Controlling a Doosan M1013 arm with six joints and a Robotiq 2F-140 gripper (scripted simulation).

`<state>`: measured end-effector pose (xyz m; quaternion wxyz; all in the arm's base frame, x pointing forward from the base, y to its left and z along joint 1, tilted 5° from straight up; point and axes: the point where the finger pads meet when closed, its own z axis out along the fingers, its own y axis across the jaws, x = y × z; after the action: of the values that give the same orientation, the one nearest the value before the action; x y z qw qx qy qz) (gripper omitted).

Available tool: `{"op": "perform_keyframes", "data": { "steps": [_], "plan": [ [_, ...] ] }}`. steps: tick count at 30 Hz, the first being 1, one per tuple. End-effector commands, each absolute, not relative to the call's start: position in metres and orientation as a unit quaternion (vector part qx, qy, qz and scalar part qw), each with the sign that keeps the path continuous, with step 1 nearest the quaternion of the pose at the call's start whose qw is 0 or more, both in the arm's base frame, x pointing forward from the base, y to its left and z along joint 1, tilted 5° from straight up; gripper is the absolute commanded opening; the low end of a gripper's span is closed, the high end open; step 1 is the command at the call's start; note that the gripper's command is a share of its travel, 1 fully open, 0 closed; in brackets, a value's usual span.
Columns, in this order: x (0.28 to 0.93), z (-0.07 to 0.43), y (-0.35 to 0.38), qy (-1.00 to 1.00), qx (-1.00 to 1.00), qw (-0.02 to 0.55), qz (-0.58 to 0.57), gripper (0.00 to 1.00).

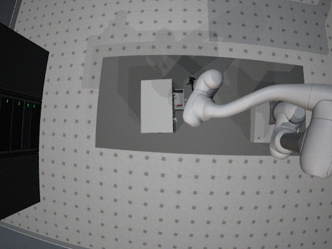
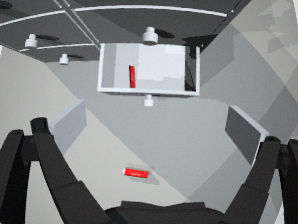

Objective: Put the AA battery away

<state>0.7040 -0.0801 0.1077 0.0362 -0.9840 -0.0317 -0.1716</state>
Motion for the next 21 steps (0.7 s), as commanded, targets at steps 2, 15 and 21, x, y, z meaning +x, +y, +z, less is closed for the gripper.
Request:
{"op": "perform_keyframes", "data": {
  "steps": [2, 15, 21],
  "plan": [
    [0.675, 0.135, -0.082, -0.033, -0.994, 0.035, -0.101, 1.0],
    [0.639, 0.168, -0.087, -0.036, -0.999, 0.034, -0.02, 1.0],
    [0.639, 0.168, -0.087, -0.036, -0.999, 0.034, -0.02, 1.0]
  ]
}}
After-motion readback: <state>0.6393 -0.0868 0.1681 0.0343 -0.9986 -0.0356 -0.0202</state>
